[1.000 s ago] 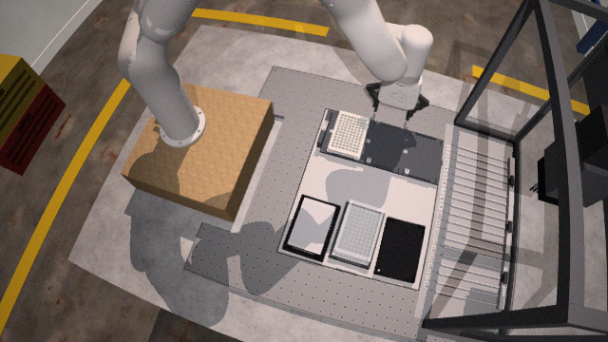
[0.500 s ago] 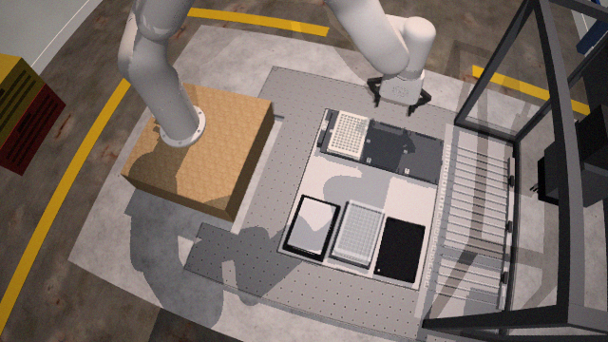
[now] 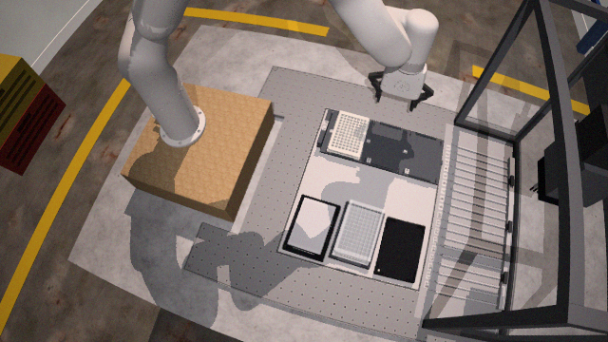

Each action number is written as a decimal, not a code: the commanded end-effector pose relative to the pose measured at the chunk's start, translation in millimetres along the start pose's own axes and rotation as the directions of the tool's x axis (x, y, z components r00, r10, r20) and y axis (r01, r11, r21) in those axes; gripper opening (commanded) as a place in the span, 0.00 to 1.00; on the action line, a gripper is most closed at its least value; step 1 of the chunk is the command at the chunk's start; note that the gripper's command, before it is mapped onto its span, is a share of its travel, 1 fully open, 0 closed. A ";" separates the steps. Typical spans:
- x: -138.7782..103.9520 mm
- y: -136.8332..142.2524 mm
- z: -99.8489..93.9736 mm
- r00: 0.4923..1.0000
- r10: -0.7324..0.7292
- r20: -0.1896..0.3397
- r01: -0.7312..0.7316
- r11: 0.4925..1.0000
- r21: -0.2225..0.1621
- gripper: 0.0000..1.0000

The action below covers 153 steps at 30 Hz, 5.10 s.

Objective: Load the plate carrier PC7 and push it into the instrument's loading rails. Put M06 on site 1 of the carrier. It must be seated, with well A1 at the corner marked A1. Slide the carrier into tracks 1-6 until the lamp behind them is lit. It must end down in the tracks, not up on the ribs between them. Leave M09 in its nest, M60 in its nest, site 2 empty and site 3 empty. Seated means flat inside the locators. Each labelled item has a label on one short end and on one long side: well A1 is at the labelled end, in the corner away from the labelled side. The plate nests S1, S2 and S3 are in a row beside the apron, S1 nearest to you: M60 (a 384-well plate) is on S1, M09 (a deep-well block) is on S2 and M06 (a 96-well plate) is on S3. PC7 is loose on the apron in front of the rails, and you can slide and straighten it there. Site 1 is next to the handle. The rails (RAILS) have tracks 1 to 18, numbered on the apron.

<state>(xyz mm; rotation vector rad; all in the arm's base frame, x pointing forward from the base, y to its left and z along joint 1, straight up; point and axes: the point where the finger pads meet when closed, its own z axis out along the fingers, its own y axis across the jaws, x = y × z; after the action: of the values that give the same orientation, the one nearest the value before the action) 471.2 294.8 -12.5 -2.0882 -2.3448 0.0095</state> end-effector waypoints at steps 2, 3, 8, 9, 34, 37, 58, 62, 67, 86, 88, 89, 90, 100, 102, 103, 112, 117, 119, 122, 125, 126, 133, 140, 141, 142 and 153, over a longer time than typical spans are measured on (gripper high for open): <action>0.9 1.7 -10.6 1.000 0.000 -0.002 0.000 1.000 -0.005 1.00; 0.9 1.7 -12.3 1.000 0.000 -0.002 0.000 1.000 -0.005 1.00; 0.9 1.7 -20.6 1.000 0.000 -0.002 0.000 1.000 -0.005 1.00; 0.9 1.7 -22.3 1.000 0.000 -0.002 0.000 1.000 -0.005 1.00; 1.0 1.5 -57.2 1.000 0.000 -0.002 0.000 1.000 -0.005 1.00; 1.0 1.5 -57.2 1.000 0.000 -0.002 0.000 1.000 -0.005 1.00; -29.8 -55.8 -56.8 0.908 0.420 -0.004 -0.420 0.908 -0.003 0.81; -37.0 -69.0 -56.8 0.861 0.508 -0.004 -0.508 0.861 -0.003 0.81; -46.4 -86.6 -56.7 0.786 0.618 -0.005 -0.618 0.786 -0.002 0.81; -86.8 -161.6 -56.3 0.331 0.944 -0.005 -0.944 0.331 0.001 0.81; -91.5 -170.4 -56.2 0.268 0.964 -0.005 -0.964 0.268 0.001 0.81; -93.9 -174.8 -56.2 0.235 0.972 -0.005 -0.972 0.235 0.001 0.81; -96.3 -179.2 -56.2 0.203 0.979 -0.004 -0.979 0.203 0.001 0.81; -102.8 -191.4 -56.1 0.000 1.000 -0.004 -1.000 0.000 0.002 0.81; -102.8 -191.4 -56.1 0.000 1.000 -0.004 -1.000 0.000 0.002 0.81; -102.8 -191.4 -56.1 0.000 1.000 -0.004 -1.000 0.000 0.002 0.81; -102.9 -191.4 -51.1 0.000 1.000 -0.004 -1.000 0.000 0.002 0.81; -102.9 -191.4 -46.1 0.000 1.000 -0.004 -1.000 0.000 0.002 0.81; -102.9 -191.4 -42.7 0.000 1.000 -0.004 -1.000 0.000 0.002 0.81; -102.9 -191.4 -37.7 0.000 1.000 -0.004 -1.000 0.000 0.002 0.81; -102.9 -191.4 -32.7 0.000 1.000 -0.004 -1.000 0.000 0.002 0.81; -102.9 -191.4 -31.0 0.000 1.000 -0.004 -1.000 0.000 0.002 0.81; -103.0 -191.3 -22.7 0.000 1.000 -0.004 -1.000 0.000 0.002 0.81; -103.0 -191.3 -11.0 0.000 1.000 -0.004 -1.000 0.000 0.002 0.81; -103.0 -191.3 -9.3 0.000 1.000 -0.004 -1.000 0.000 0.002 0.81; -103.0 -191.3 -7.6 0.000 1.000 -0.004 -1.000 0.000 0.002 0.81; -103.1 -191.3 7.4 0.000 1.000 -0.004 -1.000 0.000 0.002 0.81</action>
<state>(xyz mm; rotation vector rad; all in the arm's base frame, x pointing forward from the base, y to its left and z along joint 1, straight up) 292.2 169.9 -13.8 -3.1383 -0.1816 0.0060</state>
